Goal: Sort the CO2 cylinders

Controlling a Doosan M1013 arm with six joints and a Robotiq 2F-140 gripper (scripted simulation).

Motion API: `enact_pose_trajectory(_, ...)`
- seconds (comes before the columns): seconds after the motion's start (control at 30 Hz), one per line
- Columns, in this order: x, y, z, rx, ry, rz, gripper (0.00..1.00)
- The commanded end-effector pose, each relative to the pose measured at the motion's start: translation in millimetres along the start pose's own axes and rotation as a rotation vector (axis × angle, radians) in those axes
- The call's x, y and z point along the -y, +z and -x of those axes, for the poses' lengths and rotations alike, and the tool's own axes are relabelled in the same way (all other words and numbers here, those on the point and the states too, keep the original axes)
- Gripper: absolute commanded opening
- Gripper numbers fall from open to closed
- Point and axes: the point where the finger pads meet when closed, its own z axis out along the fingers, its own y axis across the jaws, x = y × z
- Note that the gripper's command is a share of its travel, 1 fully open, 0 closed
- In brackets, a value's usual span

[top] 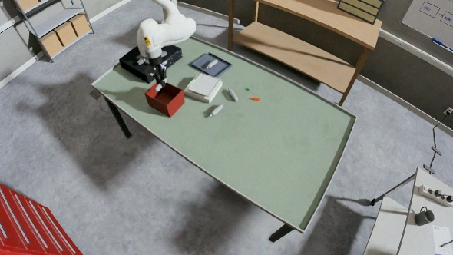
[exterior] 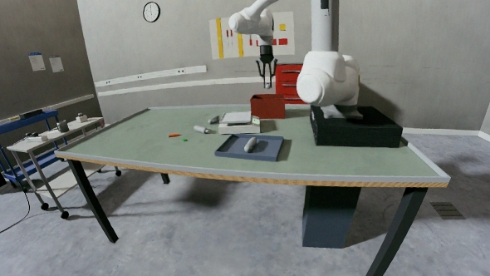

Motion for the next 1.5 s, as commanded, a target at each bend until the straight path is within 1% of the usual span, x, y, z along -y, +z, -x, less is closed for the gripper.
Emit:
enact_pose_trajectory(0.0, 0.4, 1.1, -0.4, 0.000, 0.000, -0.001, 0.10)
enact_pose_trajectory(0.3, 0.4, 8.9, -0.4, 0.000, 0.000, -0.001, 0.10)
enact_pose_trajectory(0.8, 0.5, 31.9, -0.5, 0.000, 0.000, -0.001, 0.10)
enact_pose_trajectory(1.13, 0.5, 37.9, -0.5, 0.000, 0.000, -0.001, 0.10)
enact_pose_trajectory(1.47, 0.5, 38.7, -0.5, 0.000, 0.000, -0.001, 0.10)
